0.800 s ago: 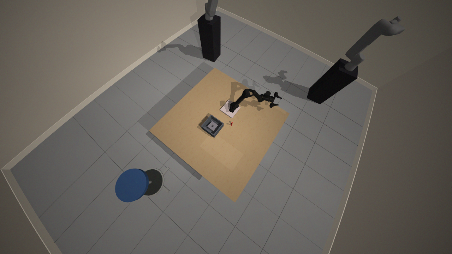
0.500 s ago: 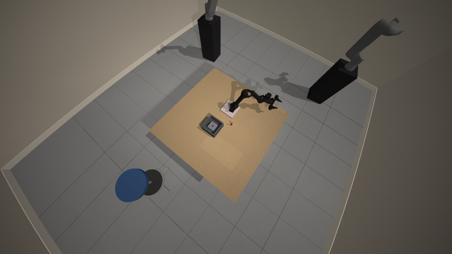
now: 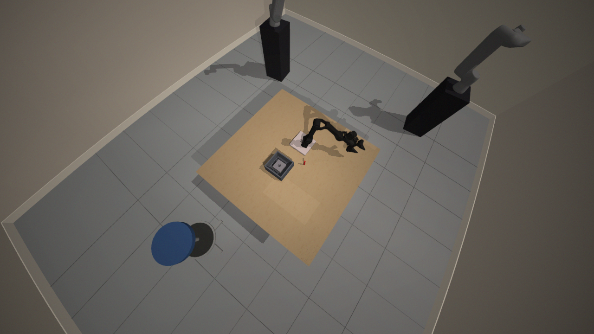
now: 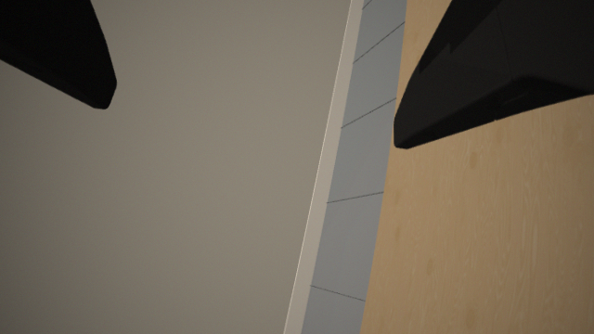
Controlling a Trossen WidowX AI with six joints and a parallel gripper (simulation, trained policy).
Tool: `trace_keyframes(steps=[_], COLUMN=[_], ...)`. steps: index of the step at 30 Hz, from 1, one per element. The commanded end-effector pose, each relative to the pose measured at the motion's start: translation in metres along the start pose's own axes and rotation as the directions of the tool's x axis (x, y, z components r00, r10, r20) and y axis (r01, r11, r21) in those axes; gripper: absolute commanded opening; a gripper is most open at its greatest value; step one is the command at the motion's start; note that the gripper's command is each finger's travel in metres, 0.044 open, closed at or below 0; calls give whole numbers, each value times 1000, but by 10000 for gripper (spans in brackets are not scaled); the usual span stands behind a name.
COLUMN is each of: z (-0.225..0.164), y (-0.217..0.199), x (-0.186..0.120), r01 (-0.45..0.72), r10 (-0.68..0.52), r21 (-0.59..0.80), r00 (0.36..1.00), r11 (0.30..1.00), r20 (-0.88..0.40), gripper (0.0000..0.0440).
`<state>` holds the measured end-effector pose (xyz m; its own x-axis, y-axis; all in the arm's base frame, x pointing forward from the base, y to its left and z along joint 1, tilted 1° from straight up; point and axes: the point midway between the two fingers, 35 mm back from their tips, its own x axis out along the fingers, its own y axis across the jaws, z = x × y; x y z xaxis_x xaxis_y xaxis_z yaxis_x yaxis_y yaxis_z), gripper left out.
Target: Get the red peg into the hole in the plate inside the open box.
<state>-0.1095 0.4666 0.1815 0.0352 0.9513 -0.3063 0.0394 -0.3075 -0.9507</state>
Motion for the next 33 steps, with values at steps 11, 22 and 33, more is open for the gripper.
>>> trace_keyframes(steps=[11, 22, 33], z=[-86, -144, -189], y=[32, 57, 78], x=[-20, -48, -82], r01=[-148, -130, 10], r10=[214, 370, 505], r21=[390, 682, 880], r00=[968, 903, 816], r11=[909, 720, 474], r20=[-130, -219, -281], gripper=[440, 440, 440])
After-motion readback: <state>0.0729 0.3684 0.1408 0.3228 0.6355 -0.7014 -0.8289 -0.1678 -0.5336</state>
